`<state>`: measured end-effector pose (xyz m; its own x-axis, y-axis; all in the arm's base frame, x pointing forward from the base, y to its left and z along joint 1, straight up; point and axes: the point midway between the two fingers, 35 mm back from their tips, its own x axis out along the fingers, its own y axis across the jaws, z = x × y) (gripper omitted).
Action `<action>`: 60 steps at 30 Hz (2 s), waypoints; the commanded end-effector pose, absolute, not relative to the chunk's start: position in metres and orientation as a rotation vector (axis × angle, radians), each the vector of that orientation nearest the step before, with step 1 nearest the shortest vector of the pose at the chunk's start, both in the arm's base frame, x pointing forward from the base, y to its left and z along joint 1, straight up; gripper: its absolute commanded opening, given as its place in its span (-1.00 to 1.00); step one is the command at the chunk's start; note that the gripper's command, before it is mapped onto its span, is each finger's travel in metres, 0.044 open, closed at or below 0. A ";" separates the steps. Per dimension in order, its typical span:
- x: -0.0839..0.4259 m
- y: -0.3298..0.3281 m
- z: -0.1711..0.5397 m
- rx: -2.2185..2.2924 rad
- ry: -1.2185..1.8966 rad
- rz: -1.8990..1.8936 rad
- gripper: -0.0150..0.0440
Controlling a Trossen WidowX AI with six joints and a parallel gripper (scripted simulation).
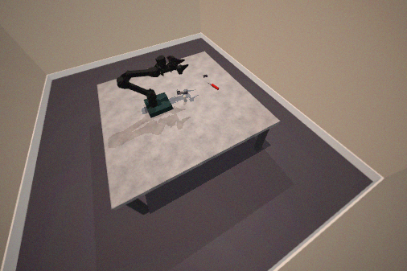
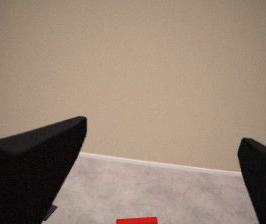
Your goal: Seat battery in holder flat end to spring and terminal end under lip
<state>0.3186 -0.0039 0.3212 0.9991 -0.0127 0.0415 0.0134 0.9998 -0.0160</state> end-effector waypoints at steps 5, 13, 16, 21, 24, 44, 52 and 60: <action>0.335 -0.015 0.254 -0.317 0.328 0.010 0.42; 0.292 -0.033 0.140 -0.818 1.048 0.447 -0.29; 0.265 -0.035 0.122 -0.905 1.217 0.679 -0.49; 0.238 -0.036 0.114 -0.949 1.337 0.925 -0.49; 0.238 -0.036 0.114 -0.949 1.337 0.925 -0.49; 0.242 -0.036 0.045 -0.949 1.337 0.925 -0.49; 0.242 -0.036 0.034 -0.949 1.337 0.925 -0.49; 0.255 -0.041 0.036 -0.950 1.336 0.925 -0.49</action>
